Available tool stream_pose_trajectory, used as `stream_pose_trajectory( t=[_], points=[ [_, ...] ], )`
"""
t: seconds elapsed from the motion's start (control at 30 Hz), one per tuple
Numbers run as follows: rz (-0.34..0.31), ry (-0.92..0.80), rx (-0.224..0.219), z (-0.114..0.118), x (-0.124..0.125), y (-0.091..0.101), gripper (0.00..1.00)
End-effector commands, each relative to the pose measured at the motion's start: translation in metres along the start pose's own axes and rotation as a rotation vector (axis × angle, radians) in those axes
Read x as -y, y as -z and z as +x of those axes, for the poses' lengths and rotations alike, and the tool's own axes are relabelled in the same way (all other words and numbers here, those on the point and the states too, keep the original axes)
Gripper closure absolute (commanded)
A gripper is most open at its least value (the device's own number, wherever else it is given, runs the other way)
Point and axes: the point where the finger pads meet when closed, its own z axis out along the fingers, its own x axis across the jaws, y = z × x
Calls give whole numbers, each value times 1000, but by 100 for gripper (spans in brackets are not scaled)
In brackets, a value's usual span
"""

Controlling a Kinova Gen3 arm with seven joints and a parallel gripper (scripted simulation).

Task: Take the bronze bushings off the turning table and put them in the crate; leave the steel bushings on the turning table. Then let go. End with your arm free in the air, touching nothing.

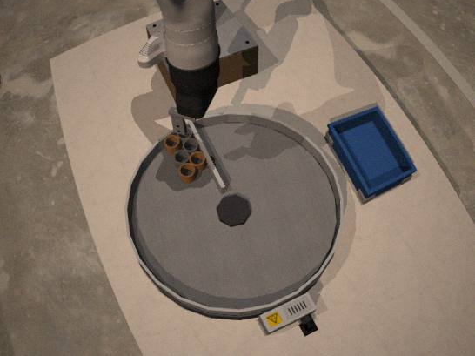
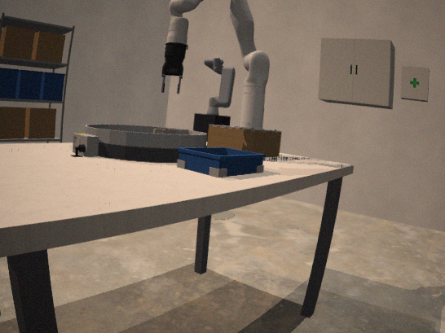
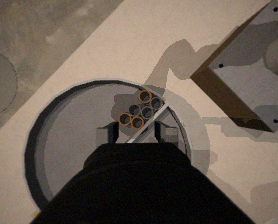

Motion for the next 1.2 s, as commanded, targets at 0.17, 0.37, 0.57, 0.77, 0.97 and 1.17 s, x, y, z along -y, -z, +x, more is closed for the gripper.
stream_pose_trajectory(
  t=[0.17, 0.37, 0.57, 0.77, 0.97, 1.17],
  points=[
    [3, 7, -10, 3, -1, -4, 0],
    [3, 6, -8, 7, -6, -21, 0],
    [3, 6, -8, 10, -8, -32, 0],
    [3, 6, -8, 10, -8, -32, 0],
    [2, 5, -7, 10, -8, -32, 0],
    [2, 5, -7, 10, -8, -32, 0]
  ],
)
